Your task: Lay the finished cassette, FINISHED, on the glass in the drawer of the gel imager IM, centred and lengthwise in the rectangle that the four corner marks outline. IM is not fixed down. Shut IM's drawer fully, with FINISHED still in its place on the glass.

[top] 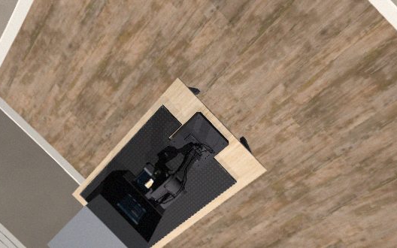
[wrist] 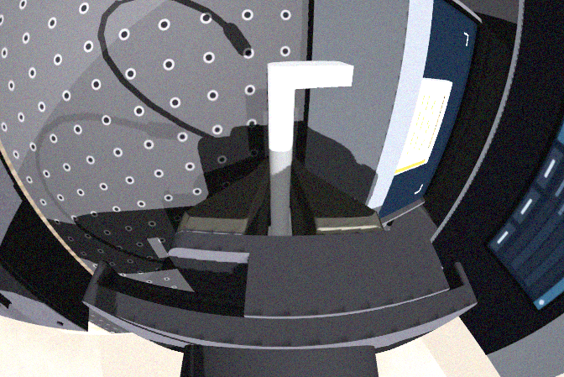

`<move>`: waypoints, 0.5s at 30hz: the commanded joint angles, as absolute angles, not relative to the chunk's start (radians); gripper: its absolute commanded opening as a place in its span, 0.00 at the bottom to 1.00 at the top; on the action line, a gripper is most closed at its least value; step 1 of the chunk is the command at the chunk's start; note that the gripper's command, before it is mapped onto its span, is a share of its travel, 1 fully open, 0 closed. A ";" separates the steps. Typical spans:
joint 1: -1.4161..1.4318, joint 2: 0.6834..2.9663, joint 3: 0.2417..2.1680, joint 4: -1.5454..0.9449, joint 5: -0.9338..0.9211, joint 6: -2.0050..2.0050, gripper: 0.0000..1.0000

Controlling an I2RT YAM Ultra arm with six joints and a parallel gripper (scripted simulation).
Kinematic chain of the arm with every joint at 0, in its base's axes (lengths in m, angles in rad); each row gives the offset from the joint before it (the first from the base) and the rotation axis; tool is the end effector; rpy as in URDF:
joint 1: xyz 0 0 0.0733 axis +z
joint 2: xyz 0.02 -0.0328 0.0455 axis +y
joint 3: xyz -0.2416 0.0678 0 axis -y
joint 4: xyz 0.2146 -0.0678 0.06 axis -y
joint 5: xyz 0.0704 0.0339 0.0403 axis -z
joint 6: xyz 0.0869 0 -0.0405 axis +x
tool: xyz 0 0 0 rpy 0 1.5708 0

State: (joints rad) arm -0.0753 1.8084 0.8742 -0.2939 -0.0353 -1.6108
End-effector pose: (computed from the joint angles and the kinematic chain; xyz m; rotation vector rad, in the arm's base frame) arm 0.3048 -0.0188 0.0685 -1.9985 2.0577 -0.3369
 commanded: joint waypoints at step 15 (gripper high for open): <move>-0.064 1.888 0.988 -0.270 -0.050 -1.596 0.00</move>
